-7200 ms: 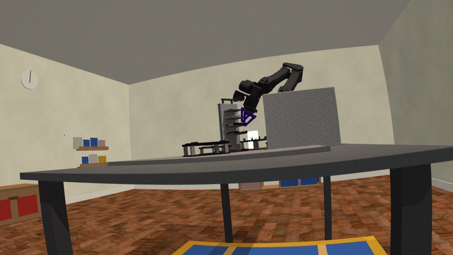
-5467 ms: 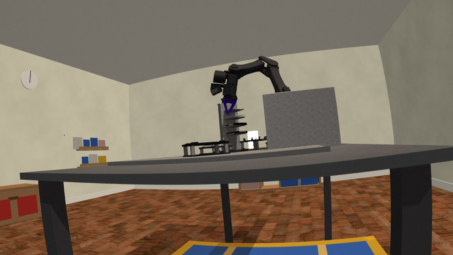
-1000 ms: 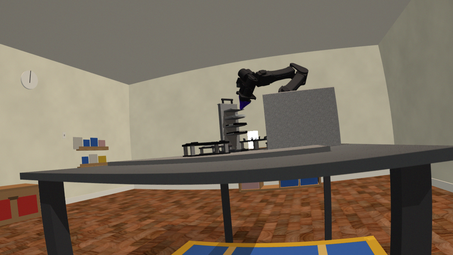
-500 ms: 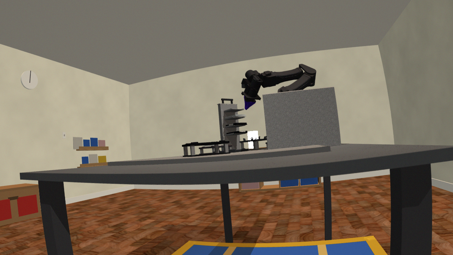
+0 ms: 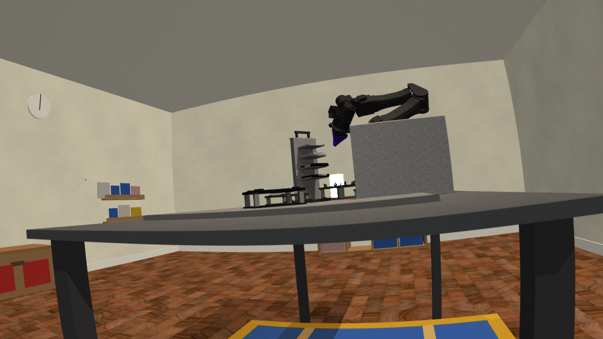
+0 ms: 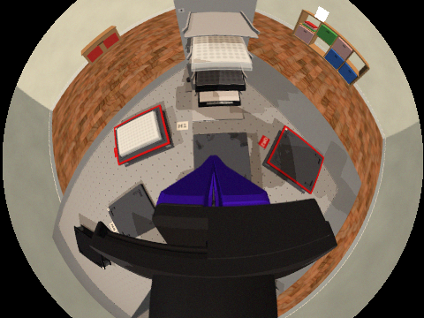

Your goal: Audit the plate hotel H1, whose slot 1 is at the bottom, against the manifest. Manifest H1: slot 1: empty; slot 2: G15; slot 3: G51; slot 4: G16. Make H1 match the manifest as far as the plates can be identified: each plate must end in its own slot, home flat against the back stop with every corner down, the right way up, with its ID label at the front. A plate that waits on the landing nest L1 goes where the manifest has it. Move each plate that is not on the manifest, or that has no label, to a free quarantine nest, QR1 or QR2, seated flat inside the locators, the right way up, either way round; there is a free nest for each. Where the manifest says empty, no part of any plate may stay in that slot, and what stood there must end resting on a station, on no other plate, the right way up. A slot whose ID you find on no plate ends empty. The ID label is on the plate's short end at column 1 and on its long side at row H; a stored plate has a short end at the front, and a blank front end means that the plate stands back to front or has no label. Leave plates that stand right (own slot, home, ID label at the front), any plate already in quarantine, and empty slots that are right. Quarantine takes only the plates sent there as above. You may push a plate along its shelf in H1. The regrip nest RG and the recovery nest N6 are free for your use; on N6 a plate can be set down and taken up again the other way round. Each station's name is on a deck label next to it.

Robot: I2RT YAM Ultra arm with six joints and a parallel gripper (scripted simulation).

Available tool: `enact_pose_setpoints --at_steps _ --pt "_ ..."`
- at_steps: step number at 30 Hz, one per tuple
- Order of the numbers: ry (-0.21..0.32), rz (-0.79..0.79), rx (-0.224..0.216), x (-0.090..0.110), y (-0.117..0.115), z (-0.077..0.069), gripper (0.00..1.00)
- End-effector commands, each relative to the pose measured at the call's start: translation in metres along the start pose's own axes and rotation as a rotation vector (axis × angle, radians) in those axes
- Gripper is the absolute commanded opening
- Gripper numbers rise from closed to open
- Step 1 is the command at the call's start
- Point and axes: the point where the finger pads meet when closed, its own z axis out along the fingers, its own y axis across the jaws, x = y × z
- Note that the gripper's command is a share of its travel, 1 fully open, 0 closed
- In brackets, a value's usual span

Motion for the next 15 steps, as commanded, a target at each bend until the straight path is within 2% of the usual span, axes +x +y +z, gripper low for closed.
enact_pose_setpoints --at_steps 1,5,6,15 --pt "-0.006 -0.035 -0.038 -0.002 -0.002 -0.001 0.00" --pt "-0.007 -0.035 -0.038 -0.003 -0.009 0.000 0.00" --pt "-0.006 -0.035 -0.038 -0.005 -0.009 -0.002 1.00" --pt "-0.005 -0.035 -0.039 -0.027 -0.013 -0.022 1.00"
